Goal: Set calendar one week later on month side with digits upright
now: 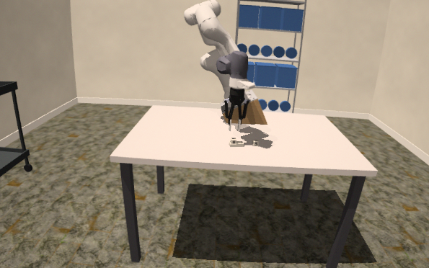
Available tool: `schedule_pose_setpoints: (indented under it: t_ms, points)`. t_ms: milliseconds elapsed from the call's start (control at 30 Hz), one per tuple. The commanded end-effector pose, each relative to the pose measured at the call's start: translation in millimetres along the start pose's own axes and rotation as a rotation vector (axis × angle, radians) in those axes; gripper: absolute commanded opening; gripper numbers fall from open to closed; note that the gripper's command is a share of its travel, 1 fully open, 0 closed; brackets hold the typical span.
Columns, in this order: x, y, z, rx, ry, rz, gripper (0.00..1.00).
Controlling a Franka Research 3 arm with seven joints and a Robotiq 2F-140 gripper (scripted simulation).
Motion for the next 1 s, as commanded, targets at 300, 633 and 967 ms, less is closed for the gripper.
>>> schedule_pose_setpoints:
  t_ms: [300,633,967]
  points:
    - [-3,0,-16.9,-0.004,0.007,-0.007,0.28]
    - [-3,0,-28.1,-0.004,0.007,-0.007,0.28]
    - [-3,0,-36.0,-0.004,0.007,-0.007,0.28]
Point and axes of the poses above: the point where the finger pads meet when closed, its own z axis back along the fingers, its own y axis across the jaws, x = y × z, the point moved 4 cm from there along z, back along the fingers, and after that the axes turned 13 degrees about -z, right-handed, at the moved point
